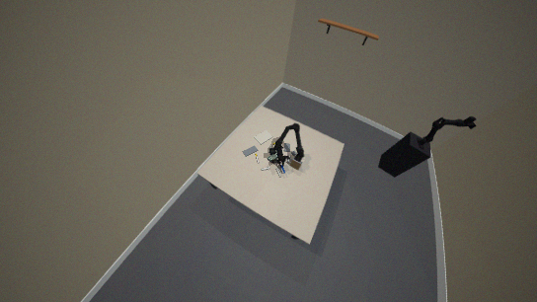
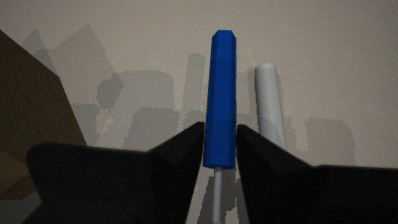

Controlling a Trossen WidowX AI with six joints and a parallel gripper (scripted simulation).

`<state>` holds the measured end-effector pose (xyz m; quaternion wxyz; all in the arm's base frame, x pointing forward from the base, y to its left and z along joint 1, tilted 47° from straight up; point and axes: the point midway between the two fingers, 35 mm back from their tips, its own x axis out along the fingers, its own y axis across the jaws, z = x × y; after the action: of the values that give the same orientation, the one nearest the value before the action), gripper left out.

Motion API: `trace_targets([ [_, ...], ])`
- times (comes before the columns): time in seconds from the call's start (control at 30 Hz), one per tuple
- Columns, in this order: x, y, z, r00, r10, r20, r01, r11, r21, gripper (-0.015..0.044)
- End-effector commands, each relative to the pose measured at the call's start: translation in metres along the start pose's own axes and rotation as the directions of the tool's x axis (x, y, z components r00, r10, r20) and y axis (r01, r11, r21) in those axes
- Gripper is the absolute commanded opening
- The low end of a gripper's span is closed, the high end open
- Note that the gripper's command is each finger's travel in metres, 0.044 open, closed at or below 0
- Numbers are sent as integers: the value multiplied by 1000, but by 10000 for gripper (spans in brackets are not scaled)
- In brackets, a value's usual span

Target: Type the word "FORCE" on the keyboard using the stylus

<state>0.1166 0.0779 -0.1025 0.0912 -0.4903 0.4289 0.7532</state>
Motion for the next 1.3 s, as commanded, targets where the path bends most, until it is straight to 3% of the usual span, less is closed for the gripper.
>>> trace_targets([
  [0.0,0,-3,1,1000,-6,3,6,1000,4,0],
  [1.27,35,-2,-33,1000,-4,2,4,1000,5,0],
])
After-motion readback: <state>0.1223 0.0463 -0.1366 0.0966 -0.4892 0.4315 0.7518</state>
